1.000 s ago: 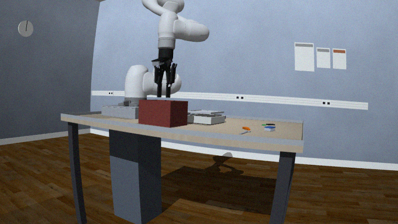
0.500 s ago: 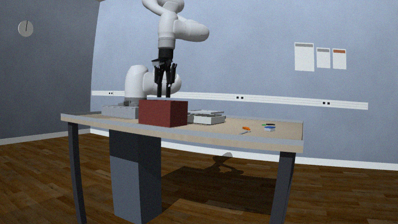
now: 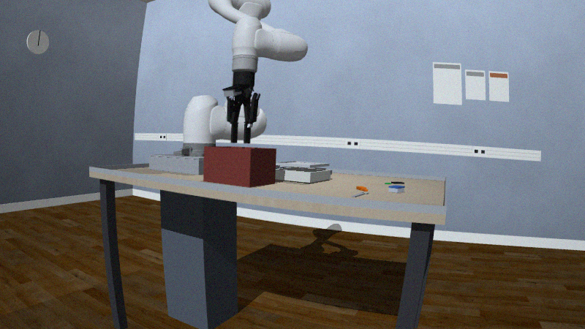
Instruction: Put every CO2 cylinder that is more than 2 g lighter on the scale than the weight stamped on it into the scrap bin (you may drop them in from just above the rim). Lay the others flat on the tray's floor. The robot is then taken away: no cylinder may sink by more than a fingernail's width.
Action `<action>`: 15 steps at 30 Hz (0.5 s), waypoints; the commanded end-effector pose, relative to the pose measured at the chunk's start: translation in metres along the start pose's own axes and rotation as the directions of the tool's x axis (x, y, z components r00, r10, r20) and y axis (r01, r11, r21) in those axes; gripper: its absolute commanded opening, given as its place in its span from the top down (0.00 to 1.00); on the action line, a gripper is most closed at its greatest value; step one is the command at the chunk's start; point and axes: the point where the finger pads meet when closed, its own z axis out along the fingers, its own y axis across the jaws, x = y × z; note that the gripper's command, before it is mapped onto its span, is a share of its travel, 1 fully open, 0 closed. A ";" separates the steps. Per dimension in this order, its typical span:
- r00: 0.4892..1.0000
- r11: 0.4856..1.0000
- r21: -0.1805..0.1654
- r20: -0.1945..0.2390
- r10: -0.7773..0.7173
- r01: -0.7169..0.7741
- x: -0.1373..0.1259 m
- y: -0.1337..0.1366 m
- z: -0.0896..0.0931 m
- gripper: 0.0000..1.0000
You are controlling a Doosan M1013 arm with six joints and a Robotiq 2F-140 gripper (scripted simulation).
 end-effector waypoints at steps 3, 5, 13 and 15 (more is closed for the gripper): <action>1.000 1.000 0.001 0.000 0.000 0.000 0.000 0.000 -0.003 0.61; 1.000 1.000 0.001 0.000 0.000 0.000 0.000 0.000 -0.004 0.61; 1.000 1.000 0.001 0.000 0.000 0.000 0.000 0.000 -0.018 0.61; 1.000 1.000 0.001 0.000 0.000 0.000 0.000 0.000 -0.023 0.61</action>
